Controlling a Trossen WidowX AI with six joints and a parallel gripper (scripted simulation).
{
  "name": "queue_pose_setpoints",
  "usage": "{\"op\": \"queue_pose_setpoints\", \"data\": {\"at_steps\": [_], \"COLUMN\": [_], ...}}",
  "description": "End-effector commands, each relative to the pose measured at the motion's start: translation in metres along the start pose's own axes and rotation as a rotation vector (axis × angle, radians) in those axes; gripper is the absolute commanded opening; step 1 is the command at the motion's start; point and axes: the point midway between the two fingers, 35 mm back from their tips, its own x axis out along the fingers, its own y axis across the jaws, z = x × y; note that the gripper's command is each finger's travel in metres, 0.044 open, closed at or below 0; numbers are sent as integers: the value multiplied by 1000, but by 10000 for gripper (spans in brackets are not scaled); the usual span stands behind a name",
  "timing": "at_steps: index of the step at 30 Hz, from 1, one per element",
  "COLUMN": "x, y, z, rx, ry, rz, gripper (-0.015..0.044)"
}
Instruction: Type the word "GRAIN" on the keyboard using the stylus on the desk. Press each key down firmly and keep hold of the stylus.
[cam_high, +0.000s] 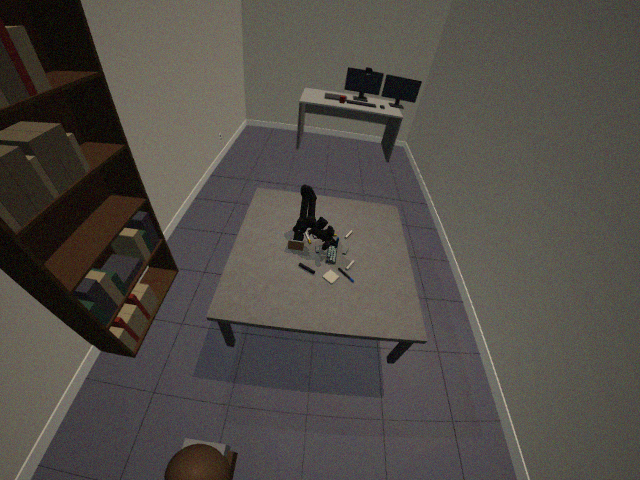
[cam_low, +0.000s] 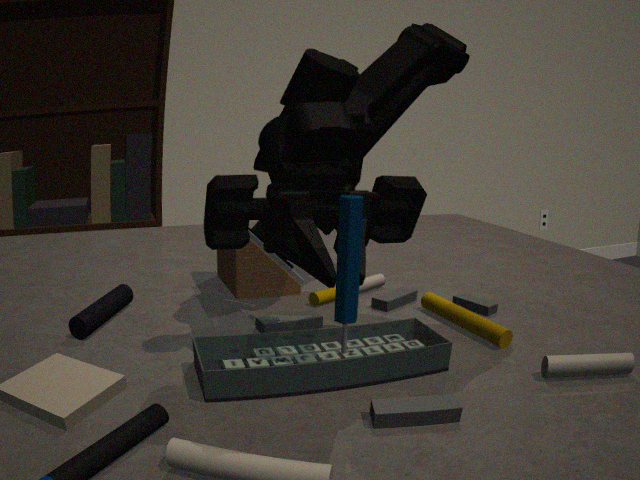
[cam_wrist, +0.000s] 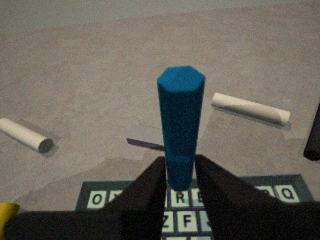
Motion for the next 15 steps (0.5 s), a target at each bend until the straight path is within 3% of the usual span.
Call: {"op": "queue_pose_setpoints", "data": {"at_steps": [1, 15], "x": [1, 2], "y": [-1, -1], "z": [-3, -6], "rx": [11, 11], "ry": [4, 4], "rz": [-6, -6], "gripper": [81, 81]}}
